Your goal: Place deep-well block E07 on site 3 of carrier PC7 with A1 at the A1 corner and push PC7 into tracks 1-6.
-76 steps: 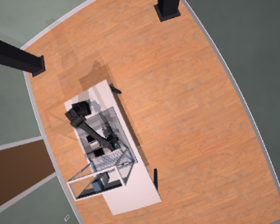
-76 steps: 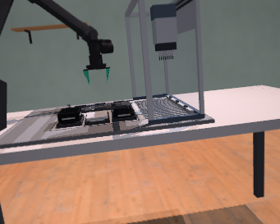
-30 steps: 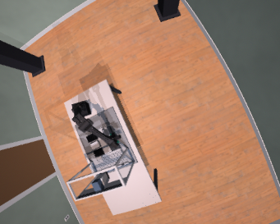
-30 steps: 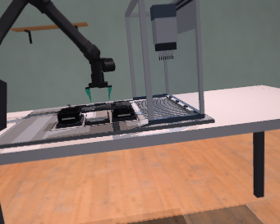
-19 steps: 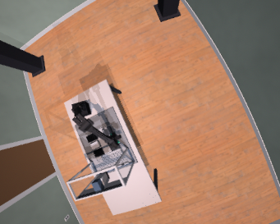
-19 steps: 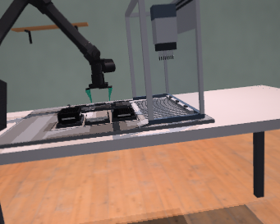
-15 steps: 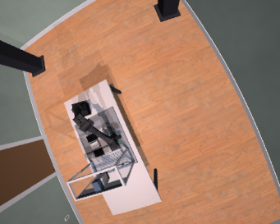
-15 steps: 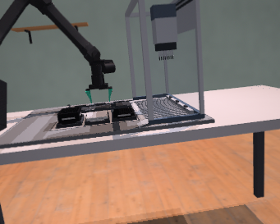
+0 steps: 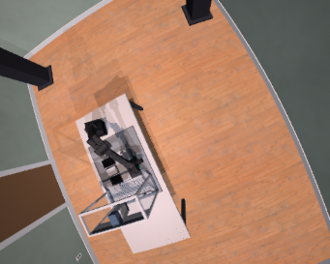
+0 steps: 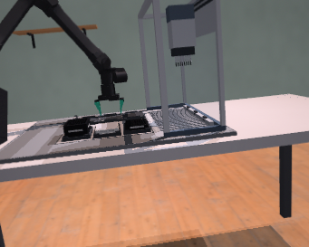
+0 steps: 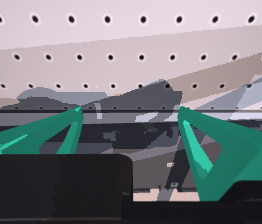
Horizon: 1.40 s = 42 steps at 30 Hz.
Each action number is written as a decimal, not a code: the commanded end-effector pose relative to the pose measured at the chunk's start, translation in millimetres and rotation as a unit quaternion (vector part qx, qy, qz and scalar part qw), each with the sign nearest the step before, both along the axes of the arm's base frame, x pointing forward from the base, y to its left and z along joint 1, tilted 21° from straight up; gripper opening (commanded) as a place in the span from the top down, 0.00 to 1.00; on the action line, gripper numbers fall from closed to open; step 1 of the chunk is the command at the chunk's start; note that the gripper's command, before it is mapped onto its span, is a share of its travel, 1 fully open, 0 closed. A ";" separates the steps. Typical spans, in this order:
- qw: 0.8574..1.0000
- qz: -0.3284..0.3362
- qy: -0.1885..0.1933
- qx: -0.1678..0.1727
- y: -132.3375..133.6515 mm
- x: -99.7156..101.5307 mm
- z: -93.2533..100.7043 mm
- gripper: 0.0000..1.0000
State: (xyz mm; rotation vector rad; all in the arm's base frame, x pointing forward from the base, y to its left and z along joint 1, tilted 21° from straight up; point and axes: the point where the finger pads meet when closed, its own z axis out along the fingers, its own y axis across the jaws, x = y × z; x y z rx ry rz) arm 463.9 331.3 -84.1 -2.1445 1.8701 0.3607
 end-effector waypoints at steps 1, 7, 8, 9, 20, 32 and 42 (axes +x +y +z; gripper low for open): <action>1.000 0.000 -0.013 0.009 15.6 8.9 3.1 0.00; 1.000 0.000 -0.013 0.009 15.6 8.9 3.1 0.00; 1.000 0.000 -0.013 0.009 15.6 8.9 3.1 0.00; 1.000 0.000 -0.013 0.009 15.6 8.9 3.1 0.00; 1.000 0.000 -0.013 0.009 15.6 8.9 3.1 0.00; 1.000 0.000 -0.014 0.009 17.2 9.9 1.5 0.00; 1.000 0.000 -0.014 0.009 17.2 10.0 1.5 0.00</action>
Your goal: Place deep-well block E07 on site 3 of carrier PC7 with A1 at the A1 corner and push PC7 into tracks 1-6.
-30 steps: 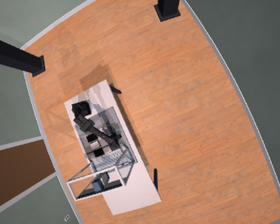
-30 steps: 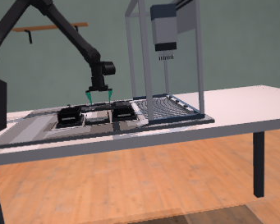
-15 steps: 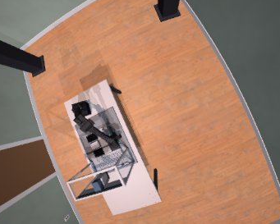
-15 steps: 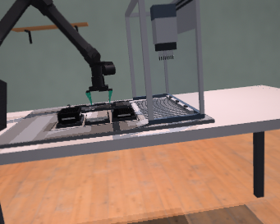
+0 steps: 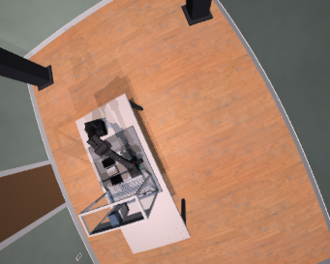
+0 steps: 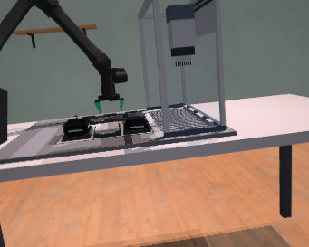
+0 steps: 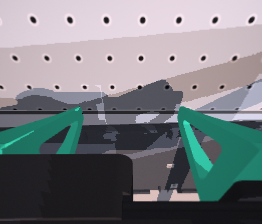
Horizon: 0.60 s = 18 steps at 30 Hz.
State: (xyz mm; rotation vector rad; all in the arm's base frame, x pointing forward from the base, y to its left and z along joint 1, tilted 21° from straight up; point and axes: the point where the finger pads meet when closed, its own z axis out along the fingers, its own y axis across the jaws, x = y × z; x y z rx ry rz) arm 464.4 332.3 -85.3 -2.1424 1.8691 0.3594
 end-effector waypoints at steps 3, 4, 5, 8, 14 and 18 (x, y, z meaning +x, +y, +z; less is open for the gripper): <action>1.000 0.000 -0.013 0.009 16.3 9.5 2.7 0.00; 1.000 0.000 -0.013 0.009 16.3 9.5 2.7 0.00; 1.000 0.000 -0.013 0.009 16.3 9.5 2.7 0.00; 1.000 0.000 -0.013 0.009 16.3 9.5 2.7 0.00; 1.000 0.000 -0.013 0.009 16.3 9.5 2.7 0.00; 1.000 -0.006 -0.008 0.007 14.0 7.1 0.4 0.00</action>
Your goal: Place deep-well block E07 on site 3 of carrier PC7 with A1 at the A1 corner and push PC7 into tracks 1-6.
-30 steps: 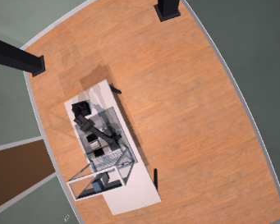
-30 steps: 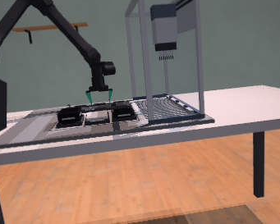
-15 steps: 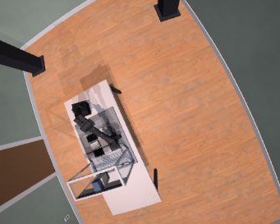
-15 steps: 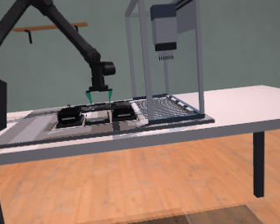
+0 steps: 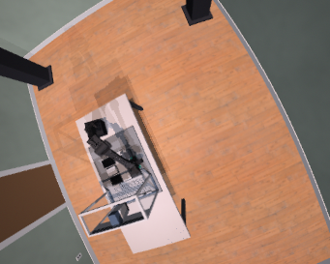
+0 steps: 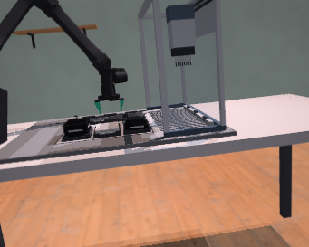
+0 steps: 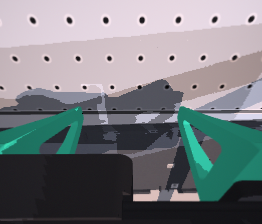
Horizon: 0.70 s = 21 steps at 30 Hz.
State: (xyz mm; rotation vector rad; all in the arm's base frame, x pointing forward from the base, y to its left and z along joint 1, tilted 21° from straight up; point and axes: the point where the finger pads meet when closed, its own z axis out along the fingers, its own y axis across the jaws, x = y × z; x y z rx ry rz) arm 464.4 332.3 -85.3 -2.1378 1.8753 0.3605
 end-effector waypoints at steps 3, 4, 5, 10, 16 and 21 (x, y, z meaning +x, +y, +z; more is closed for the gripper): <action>1.000 -0.004 -0.006 0.006 10.7 4.9 -2.0 0.00; 1.000 -0.005 -0.005 0.005 8.7 4.9 -2.8 0.00; 1.000 -0.006 -0.004 0.005 6.6 4.9 -3.6 0.00; 1.000 -0.010 -0.001 0.003 0.5 5.0 -5.9 0.00; 1.000 -0.016 0.001 0.002 -10.8 7.4 -8.7 0.00; 1.000 -0.011 -0.001 0.002 -11.7 7.1 -9.3 0.00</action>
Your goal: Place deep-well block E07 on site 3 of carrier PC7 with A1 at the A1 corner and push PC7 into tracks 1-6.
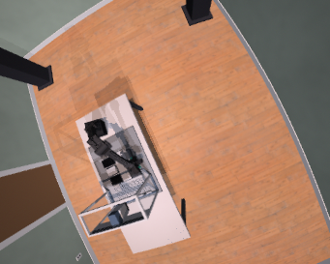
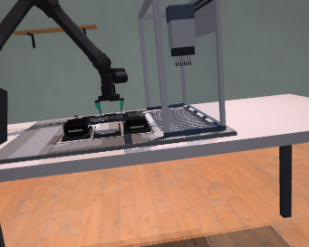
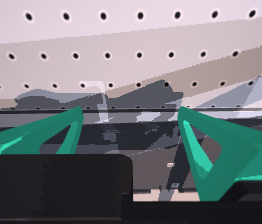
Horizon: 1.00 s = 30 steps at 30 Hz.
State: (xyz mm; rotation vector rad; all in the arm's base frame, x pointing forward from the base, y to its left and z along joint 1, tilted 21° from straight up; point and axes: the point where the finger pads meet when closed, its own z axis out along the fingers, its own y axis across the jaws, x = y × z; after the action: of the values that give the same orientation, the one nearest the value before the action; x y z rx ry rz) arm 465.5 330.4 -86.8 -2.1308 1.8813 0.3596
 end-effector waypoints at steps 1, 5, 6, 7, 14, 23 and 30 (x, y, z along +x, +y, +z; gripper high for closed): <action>1.000 -0.005 -0.001 0.002 -9.1 5.4 -8.0 0.00; 1.000 -0.003 -0.002 0.002 -8.6 5.5 -7.9 0.00; 1.000 -0.003 -0.004 0.003 -8.6 7.8 -6.8 0.00; 1.000 -0.005 -0.003 0.003 -10.8 7.8 -7.5 0.00; 1.000 -0.003 -0.002 0.002 -12.3 5.7 -9.2 0.00; 1.000 -0.005 -0.002 0.001 -16.5 7.3 -10.2 0.00; 1.000 -0.005 -0.002 0.001 -18.8 7.6 -11.1 0.00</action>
State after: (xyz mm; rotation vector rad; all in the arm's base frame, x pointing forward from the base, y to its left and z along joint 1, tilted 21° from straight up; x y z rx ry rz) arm 466.2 326.2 -88.7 -2.1318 1.8725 0.3611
